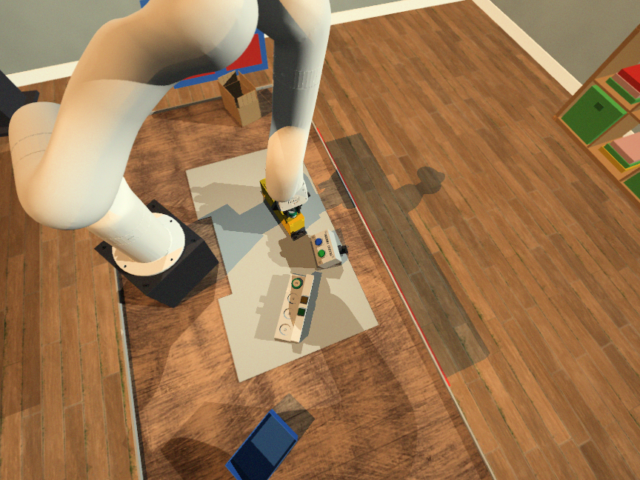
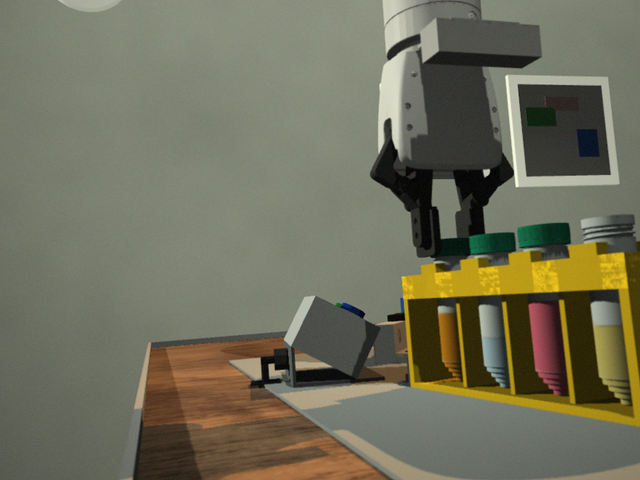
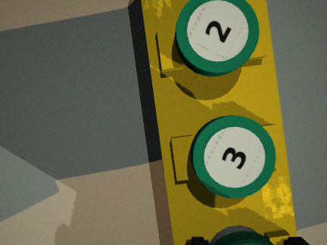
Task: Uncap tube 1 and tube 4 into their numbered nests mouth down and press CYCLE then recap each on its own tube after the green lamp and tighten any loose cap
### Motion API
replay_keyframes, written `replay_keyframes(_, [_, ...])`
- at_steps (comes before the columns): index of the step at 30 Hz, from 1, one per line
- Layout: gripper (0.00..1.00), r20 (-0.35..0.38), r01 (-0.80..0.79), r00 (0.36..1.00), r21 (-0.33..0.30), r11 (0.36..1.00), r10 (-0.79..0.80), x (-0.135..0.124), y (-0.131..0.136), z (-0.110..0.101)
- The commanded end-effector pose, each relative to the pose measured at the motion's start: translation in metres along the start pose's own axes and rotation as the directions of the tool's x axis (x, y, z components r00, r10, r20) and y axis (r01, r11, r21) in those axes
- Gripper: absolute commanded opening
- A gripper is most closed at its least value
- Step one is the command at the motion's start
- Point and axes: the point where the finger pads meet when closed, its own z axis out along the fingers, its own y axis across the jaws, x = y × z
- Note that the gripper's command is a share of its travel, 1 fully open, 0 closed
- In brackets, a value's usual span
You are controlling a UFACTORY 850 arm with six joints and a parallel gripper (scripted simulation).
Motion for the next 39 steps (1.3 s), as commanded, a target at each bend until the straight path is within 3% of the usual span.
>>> replay_keyframes(1, [0.0,-0.001,0.244,0.97,0.006,0.97,-0.244,-0.0001,0.0005,-0.0005])
replay_keyframes(6, [0.0,-0.003,0.474,0.881,0.005,0.881,-0.474,-0.0001,0.0005,-0.0006])
replay_keyframes(11, [0.0,-0.004,0.666,0.746,0.003,0.746,-0.666,0.0,0.0005,-0.0007])
replay_keyframes(13, [0.0,-0.004,0.666,0.746,0.003,0.746,-0.666,0.0,0.0005,-0.0007])
replay_keyframes(17, [0.0,-0.005,0.794,0.608,0.004,0.608,-0.794,0.0,0.0005,-0.0008])
replay_keyframes(24, [0.0,-0.005,0.794,0.608,0.004,0.608,-0.794,0.0,0.0005,-0.0008])
replay_keyframes(25, [0.46,-0.005,0.794,0.608,0.004,0.608,-0.794,0.0,0.0005,-0.0008])
replay_keyframes(37, [0.46,-0.005,0.794,0.608,0.004,0.608,-0.794,0.0,0.0005,-0.0008])
replay_keyframes(39, [0.46,-0.004,0.682,0.731,0.005,0.731,-0.682,0.0,0.0005,-0.0007])
